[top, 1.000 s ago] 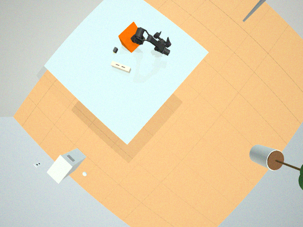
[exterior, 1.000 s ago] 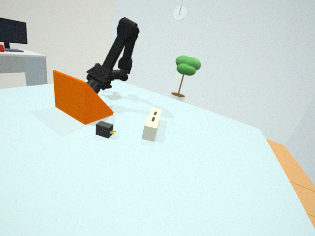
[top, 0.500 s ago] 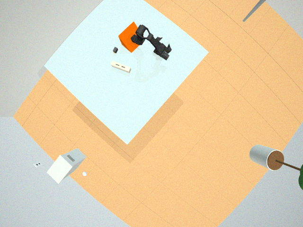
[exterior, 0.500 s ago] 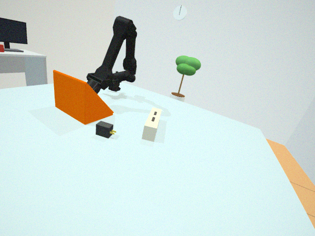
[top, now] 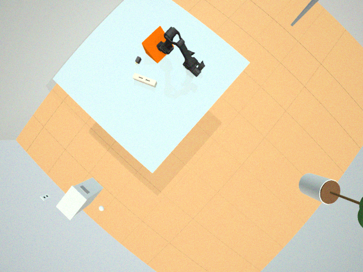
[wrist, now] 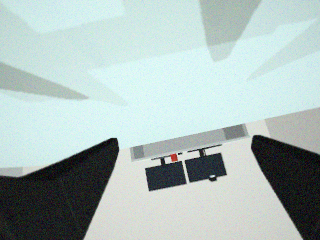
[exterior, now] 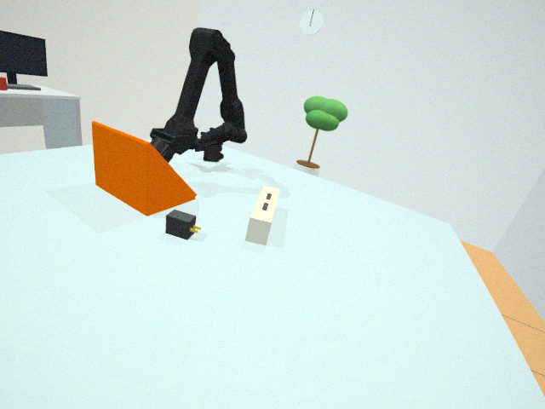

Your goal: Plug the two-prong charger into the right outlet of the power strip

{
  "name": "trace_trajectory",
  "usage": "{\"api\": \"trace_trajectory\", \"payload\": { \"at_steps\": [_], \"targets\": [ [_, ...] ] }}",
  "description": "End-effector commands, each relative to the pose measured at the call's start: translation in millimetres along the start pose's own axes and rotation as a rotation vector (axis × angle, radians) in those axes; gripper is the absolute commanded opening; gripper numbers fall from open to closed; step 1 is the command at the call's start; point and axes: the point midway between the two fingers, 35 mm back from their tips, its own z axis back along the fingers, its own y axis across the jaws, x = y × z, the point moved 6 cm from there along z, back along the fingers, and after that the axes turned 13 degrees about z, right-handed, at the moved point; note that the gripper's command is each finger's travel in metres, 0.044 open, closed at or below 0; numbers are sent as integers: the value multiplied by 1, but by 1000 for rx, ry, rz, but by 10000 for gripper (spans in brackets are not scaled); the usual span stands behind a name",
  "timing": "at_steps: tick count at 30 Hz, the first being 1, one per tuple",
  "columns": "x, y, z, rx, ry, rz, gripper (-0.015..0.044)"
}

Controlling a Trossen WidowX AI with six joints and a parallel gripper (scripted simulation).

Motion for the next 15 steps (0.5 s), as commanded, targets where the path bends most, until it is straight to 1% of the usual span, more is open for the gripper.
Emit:
{"api": "trace_trajectory", "payload": {
  "at_steps": [1, 15],
  "targets": [
    [9, 6, 10, 38, -63, 35, 440],
    [35, 20, 45, 128, -260, 119, 440]
  ]
}}
